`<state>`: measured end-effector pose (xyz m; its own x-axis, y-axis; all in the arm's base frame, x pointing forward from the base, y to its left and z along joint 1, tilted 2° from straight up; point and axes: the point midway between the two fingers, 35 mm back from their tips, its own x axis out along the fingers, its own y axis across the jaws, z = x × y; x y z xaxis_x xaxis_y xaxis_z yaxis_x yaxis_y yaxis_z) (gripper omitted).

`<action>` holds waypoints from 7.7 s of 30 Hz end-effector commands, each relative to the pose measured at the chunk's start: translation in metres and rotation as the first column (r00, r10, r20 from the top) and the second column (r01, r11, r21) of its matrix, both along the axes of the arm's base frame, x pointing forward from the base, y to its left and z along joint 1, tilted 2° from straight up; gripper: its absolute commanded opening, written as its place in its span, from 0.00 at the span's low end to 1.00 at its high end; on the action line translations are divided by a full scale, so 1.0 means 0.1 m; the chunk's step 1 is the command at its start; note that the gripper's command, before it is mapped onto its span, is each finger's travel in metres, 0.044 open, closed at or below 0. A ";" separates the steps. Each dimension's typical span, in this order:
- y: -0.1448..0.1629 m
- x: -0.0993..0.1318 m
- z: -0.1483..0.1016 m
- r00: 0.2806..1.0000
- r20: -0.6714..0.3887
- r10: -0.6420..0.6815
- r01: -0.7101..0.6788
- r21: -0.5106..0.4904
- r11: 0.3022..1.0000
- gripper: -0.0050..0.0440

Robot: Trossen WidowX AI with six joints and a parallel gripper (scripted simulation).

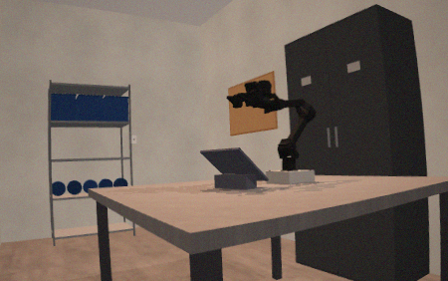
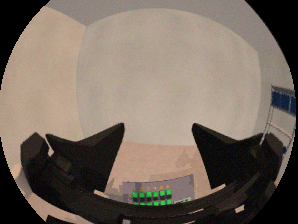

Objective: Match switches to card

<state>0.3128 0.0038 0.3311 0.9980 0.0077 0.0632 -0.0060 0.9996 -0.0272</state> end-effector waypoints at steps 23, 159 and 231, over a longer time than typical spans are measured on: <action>-0.51 0.20 -0.75 0.941 -0.332 -0.072 0.017 -0.168 0.986 0.62; -0.65 0.05 -2.17 0.563 -0.822 0.085 -0.112 0.025 0.993 0.10; -0.64 0.16 -2.31 0.563 -0.822 0.085 -0.112 0.025 0.993 0.10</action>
<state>0.3281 -0.0601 0.1011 0.6130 0.0980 -0.7840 -0.1404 0.9900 0.0140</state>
